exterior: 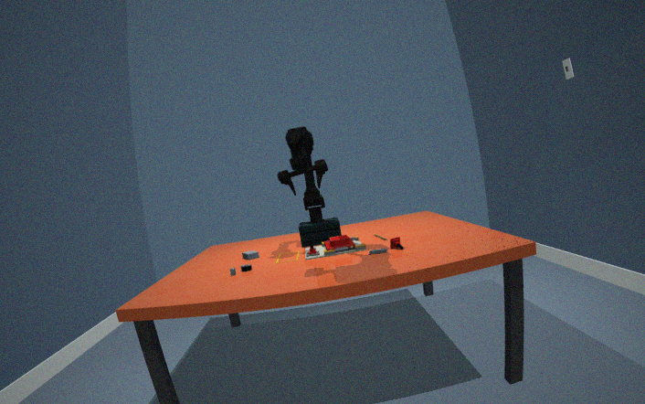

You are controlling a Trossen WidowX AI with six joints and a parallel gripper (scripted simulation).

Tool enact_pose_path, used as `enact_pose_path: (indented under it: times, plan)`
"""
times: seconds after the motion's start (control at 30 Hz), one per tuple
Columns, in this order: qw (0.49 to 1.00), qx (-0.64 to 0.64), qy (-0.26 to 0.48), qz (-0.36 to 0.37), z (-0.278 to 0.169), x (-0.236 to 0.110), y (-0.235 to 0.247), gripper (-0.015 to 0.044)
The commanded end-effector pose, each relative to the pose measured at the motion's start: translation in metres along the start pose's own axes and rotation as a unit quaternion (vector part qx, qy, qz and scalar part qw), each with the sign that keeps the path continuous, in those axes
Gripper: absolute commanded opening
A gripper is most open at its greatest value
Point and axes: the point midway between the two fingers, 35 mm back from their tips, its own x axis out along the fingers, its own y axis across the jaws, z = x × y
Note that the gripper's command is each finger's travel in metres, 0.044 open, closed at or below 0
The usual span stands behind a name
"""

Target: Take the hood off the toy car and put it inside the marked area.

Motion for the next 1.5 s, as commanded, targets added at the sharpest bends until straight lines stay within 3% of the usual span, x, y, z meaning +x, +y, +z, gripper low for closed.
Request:
enact_pose_path:
  times: [0.0, 0.33, 1.47]
  plan:
    - [0.997, -0.018, 0.079, -0.004, -0.032, 0.043, 0.026, 0.0440]
    - [0.971, -0.072, 0.223, -0.038, -0.108, 0.108, 0.070, 0.0440]
    - [0.971, -0.074, 0.225, -0.040, -0.112, 0.127, 0.069, 0.0440]
